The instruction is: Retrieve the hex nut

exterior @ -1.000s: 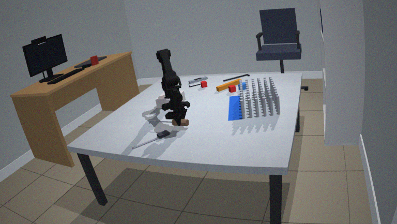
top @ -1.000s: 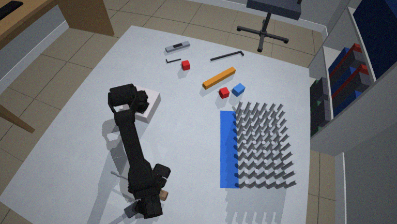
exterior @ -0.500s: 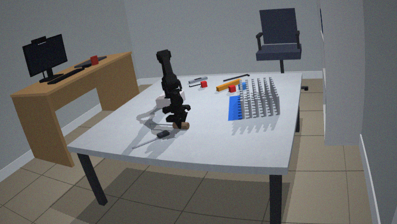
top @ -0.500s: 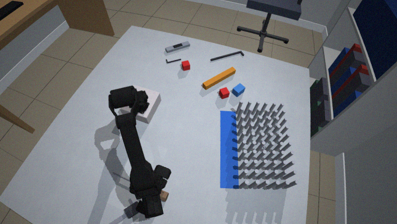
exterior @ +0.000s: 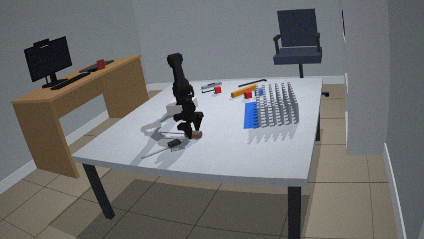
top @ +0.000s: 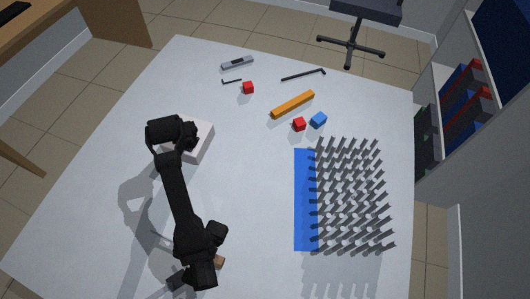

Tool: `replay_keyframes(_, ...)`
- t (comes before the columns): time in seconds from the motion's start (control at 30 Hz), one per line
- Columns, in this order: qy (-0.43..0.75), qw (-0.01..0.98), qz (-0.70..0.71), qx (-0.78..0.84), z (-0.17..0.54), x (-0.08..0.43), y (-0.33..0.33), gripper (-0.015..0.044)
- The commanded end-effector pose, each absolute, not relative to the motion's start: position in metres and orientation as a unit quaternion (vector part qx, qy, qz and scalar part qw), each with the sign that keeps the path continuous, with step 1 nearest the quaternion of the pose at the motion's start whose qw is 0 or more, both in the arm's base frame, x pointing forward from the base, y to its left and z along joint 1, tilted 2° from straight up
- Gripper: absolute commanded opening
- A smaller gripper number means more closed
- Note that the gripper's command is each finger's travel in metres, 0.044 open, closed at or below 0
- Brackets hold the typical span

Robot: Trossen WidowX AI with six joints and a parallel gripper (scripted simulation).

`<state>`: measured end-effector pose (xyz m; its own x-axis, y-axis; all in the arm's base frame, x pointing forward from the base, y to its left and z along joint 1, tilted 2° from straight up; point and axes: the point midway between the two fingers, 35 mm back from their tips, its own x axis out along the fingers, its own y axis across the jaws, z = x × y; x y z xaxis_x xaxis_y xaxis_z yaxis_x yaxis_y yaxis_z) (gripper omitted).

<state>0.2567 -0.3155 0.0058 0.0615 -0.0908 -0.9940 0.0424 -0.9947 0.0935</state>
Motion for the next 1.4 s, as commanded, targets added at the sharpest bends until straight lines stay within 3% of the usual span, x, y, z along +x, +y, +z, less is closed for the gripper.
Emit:
replay_keyframes(0.0,-0.017,0.049,-0.684,0.727,0.017,0.257,-0.316,0.044)
replay_keyframes(0.17,-0.017,0.049,-0.685,0.727,0.076,0.254,-0.311,0.044)
replay_keyframes(0.93,-0.011,0.055,-0.685,0.726,0.075,0.254,-0.311,0.044)
replay_keyframes(1.37,0.398,0.47,-0.614,0.495,0.074,0.256,-0.307,0.044)
